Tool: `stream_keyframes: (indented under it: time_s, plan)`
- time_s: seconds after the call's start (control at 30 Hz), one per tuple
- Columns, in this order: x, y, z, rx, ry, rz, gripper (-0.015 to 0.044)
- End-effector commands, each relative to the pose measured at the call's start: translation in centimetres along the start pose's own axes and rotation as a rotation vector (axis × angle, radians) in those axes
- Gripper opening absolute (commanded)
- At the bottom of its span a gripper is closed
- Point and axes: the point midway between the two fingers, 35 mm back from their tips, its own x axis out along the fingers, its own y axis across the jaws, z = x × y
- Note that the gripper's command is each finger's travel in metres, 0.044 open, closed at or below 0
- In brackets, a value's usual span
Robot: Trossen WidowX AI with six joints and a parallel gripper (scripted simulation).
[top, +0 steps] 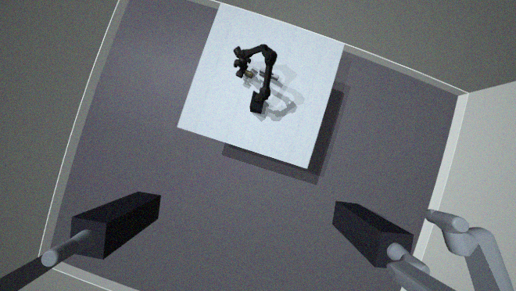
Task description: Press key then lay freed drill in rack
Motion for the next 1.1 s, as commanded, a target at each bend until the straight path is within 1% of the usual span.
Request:
stream_keyframes:
  time_s: [0.0, 0.03, 0.07, 0.6, 1.07]
  plan:
    - [0.5, -0.1, -0.7, 0.002, 0.017, 0.007, 0.0000]
    - [0.5, -0.1, -0.7, 0.002, 0.017, 0.007, 0.0000]
    - [0.0, 0.0, 0.0, 0.000, 0.000, 0.000, 0.0026]
    - [0.0, 0.0, 0.0, 0.000, 0.000, 0.000, 0.0440]
    - [-5.6, 0.2, -0.1, 0.002, 0.014, 0.009, 0.0440]
